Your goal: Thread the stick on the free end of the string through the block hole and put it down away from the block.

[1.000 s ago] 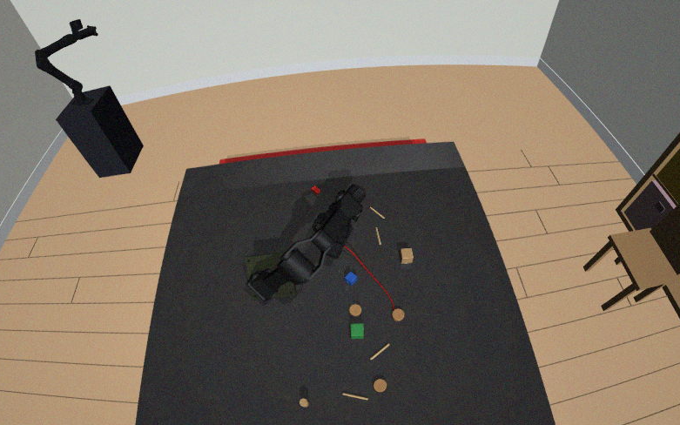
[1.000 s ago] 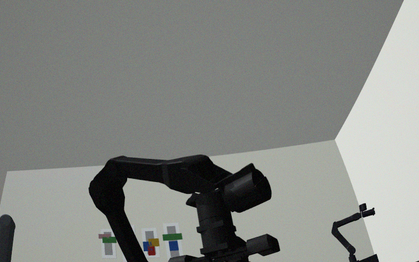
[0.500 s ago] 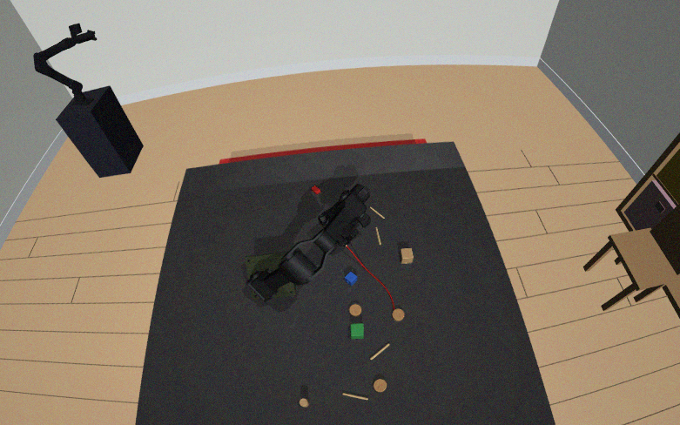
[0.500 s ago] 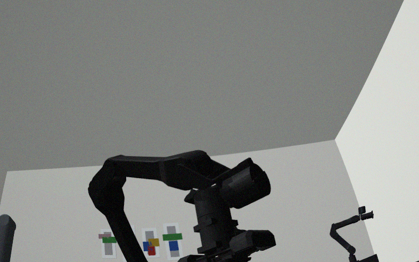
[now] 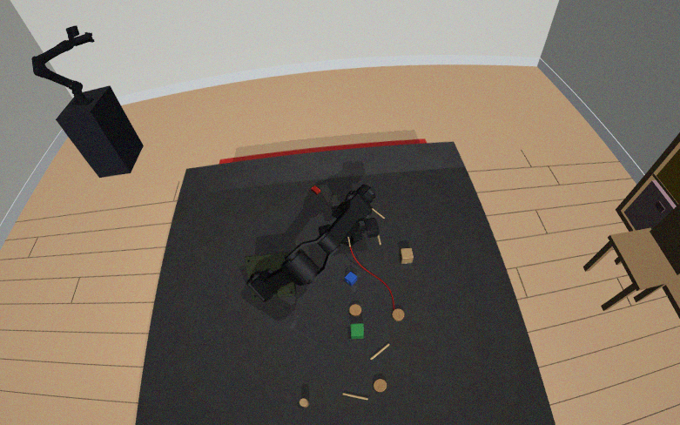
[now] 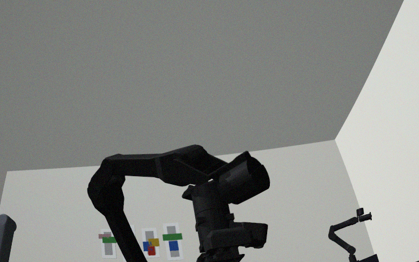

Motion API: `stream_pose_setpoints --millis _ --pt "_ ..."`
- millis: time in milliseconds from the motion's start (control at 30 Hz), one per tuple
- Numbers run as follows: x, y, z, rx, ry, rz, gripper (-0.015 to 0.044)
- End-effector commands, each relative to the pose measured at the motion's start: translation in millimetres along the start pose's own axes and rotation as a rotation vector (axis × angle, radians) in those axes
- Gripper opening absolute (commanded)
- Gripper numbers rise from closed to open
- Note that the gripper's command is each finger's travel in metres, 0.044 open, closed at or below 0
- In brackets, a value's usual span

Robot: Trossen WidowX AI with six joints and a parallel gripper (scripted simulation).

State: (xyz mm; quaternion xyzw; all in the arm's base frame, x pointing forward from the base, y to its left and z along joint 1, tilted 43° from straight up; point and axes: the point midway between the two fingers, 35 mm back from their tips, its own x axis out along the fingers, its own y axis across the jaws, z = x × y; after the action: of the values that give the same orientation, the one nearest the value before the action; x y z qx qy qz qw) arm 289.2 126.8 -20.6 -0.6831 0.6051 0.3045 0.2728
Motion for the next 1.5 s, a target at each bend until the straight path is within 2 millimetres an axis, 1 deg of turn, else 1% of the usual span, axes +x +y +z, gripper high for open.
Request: stream_pose_setpoints --millis 0,1467 --pt "1 -4 -1 0.129 0.007 0.001 0.0000" --pt "-1 -46 -20 1.757 0.001 -0.005 0.0000"
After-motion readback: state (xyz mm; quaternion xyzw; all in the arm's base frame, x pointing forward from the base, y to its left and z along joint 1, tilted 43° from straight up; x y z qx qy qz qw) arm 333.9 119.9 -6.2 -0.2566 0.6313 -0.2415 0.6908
